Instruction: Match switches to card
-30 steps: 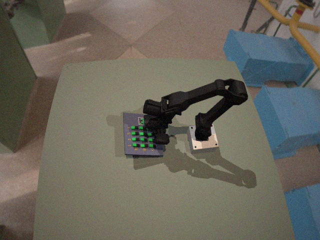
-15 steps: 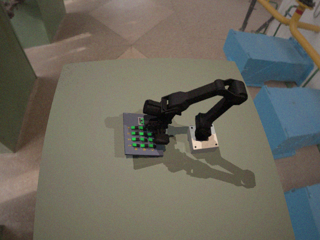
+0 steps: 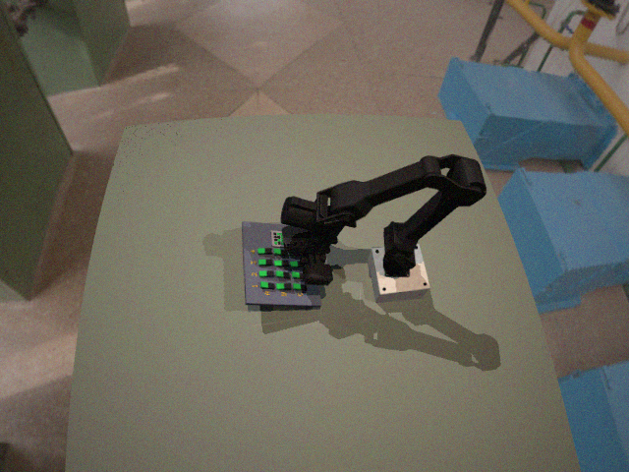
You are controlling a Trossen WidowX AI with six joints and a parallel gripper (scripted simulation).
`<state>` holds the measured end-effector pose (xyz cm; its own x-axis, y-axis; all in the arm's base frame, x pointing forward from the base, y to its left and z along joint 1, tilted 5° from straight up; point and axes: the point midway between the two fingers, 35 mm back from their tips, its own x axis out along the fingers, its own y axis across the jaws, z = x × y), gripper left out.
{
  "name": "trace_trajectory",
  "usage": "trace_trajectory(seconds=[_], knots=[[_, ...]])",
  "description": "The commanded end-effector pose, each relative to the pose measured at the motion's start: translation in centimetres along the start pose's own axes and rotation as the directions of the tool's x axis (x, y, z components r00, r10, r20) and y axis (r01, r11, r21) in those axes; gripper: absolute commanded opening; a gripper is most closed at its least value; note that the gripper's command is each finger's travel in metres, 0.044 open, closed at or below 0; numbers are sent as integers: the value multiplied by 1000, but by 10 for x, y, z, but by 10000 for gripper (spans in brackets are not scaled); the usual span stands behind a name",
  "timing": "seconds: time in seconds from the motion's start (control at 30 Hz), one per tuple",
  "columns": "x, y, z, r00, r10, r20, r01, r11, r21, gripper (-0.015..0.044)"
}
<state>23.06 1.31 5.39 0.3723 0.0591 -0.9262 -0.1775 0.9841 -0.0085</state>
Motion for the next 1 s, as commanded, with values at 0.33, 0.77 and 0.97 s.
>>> trace_trajectory(seconds=[0.33,0.77,0.97], knots=[[2,0,0,1000,1,2,-1,1000,0,0],[-51,0,4,1000,1,-20,-1,1000,0,0],[-62,0,3,1000,1,-25,-1,1000,0,0]])
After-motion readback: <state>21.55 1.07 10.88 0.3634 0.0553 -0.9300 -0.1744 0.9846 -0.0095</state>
